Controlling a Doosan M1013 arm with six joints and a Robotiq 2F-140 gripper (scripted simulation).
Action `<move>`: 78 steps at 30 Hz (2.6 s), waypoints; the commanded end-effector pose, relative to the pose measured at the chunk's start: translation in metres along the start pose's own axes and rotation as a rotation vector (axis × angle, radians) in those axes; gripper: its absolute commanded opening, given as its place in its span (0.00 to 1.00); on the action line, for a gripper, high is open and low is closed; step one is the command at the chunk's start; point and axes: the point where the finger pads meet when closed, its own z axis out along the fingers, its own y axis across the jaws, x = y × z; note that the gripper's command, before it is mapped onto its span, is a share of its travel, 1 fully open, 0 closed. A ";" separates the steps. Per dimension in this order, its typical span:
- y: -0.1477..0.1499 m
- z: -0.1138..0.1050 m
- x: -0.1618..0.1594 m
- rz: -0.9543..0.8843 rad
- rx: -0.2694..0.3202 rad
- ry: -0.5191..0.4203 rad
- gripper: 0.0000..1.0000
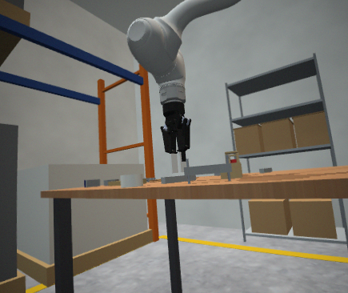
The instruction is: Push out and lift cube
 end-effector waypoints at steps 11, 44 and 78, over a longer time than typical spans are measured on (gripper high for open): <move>0.000 0.021 0.000 0.000 0.000 0.000 0.23; 0.000 0.025 0.000 0.000 0.000 0.000 0.23; 0.000 0.025 0.000 0.000 0.000 0.000 0.00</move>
